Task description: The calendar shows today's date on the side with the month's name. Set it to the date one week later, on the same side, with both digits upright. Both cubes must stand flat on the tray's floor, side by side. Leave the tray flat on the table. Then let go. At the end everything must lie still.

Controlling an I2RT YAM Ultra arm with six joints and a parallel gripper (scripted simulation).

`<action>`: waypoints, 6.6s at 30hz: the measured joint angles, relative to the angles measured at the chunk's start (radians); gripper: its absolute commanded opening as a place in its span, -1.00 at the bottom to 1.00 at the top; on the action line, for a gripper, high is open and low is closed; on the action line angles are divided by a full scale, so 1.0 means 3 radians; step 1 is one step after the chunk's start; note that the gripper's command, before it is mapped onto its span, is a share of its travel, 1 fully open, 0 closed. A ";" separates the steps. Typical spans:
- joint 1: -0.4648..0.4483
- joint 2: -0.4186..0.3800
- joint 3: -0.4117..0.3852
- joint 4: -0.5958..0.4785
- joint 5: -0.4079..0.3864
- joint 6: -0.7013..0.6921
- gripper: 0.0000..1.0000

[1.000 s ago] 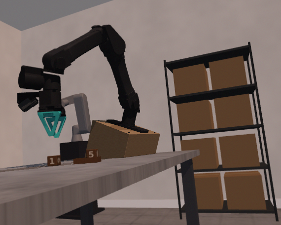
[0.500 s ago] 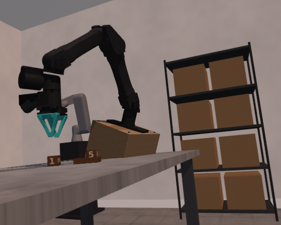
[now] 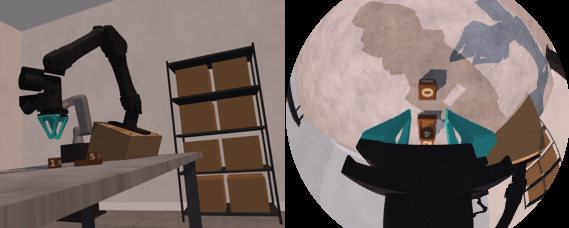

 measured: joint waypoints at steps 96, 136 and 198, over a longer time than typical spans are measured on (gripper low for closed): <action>0.0161 0.0296 -0.0221 0.0591 -0.0005 0.0191 -0.07; 0.0161 0.0309 -0.0207 0.0593 -0.0005 0.0191 -0.07; 0.0256 0.0518 -0.0262 0.0870 -0.0008 0.0290 -0.07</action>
